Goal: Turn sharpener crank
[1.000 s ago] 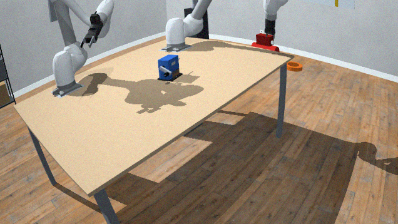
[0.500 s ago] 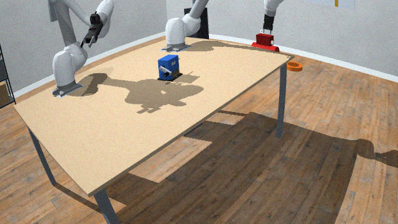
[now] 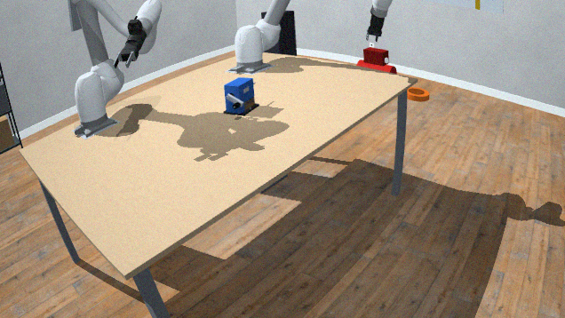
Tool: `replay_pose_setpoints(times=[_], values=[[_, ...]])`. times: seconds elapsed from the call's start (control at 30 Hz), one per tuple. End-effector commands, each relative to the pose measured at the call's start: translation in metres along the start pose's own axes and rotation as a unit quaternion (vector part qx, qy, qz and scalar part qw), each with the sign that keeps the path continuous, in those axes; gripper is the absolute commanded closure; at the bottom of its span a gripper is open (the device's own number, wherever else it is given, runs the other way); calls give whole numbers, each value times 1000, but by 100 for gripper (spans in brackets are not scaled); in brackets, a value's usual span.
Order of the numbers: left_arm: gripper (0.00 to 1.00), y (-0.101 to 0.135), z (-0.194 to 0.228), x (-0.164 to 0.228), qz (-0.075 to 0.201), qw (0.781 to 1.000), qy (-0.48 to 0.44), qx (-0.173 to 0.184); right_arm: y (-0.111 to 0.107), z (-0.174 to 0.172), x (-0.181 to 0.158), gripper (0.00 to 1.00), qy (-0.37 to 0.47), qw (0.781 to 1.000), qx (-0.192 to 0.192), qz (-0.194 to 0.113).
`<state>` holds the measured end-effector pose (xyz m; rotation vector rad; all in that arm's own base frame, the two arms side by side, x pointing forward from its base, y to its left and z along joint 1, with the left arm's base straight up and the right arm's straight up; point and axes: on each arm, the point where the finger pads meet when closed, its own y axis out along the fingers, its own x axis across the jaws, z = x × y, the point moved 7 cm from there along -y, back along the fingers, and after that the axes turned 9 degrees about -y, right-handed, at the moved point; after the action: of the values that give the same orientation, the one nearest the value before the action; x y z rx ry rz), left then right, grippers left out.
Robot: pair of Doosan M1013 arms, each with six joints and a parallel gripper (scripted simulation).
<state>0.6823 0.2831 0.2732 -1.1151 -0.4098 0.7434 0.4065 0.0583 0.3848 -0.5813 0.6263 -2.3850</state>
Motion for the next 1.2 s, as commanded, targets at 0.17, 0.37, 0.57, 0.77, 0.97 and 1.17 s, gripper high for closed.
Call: replay_pose_setpoints(times=[0.17, 0.37, 0.57, 0.77, 0.97, 1.17], values=[[0, 20, 71, -3, 29, 996, -84, -8, 0, 0, 0, 0, 0, 1000, 0, 0], [0, 33, 116, -10, 49, 989, -140, -13, 0, 0, 0, 0, 0, 1000, 0, 0], [0, 50, 170, -23, 74, 975, -209, -17, 0, 0, 0, 0, 0, 1000, 0, 0], [0, 62, 204, -34, 90, 962, -255, -20, 0, 0, 0, 0, 0, 1000, 0, 0], [0, 78, 253, -55, 115, 939, -324, -23, 0, 0, 0, 0, 0, 1000, 0, 0], [0, 94, 298, -80, 140, 910, -390, -25, 0, 0, 0, 0, 0, 1000, 0, 0]])
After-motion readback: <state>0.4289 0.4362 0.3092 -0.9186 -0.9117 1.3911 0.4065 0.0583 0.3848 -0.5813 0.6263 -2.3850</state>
